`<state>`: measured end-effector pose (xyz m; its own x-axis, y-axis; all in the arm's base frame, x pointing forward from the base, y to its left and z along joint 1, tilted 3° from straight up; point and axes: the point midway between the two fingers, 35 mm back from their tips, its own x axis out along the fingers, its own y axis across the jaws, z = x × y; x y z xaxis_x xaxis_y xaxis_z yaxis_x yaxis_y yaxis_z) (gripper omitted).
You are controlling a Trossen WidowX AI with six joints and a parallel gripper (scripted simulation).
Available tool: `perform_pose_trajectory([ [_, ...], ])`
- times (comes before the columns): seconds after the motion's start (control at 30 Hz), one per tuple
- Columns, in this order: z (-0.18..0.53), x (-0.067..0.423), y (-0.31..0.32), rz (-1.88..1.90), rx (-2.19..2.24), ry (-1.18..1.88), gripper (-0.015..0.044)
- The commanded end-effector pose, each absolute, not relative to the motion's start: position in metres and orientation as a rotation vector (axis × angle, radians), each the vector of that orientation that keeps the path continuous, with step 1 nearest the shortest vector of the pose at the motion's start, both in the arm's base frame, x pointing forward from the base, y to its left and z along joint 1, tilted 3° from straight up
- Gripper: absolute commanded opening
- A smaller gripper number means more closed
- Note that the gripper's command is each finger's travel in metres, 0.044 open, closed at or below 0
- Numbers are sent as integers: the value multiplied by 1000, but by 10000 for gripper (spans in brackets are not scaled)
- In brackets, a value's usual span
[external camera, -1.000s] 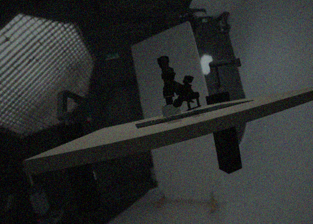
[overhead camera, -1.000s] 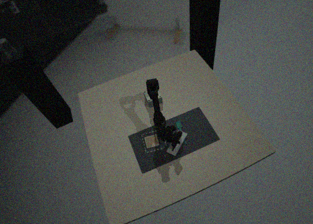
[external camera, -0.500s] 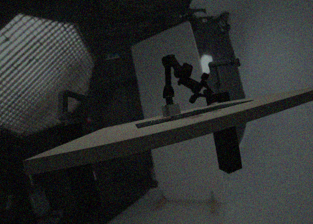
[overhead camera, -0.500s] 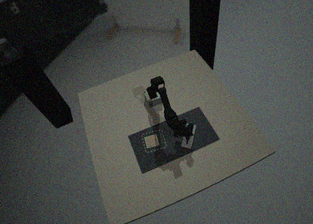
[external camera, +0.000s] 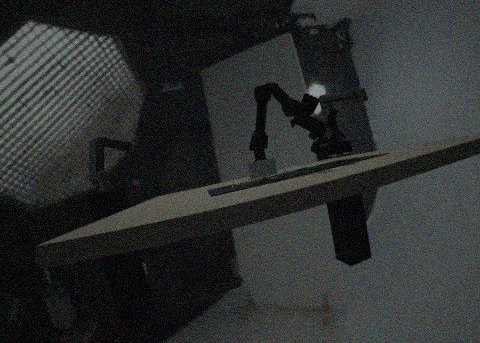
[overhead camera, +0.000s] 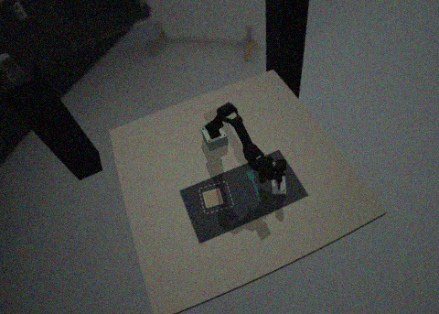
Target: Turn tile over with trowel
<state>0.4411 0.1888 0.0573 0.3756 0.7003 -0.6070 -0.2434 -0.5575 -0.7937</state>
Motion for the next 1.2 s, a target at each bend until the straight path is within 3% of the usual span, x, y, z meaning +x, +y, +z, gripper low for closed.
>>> perform_pose_trajectory([
  [0.0,65,431,214,1350,-1752,-484,0],
  [1.0,28,433,216,1352,-1752,-486,0],
  [1.17,28,433,216,1352,-1752,-486,131],
])
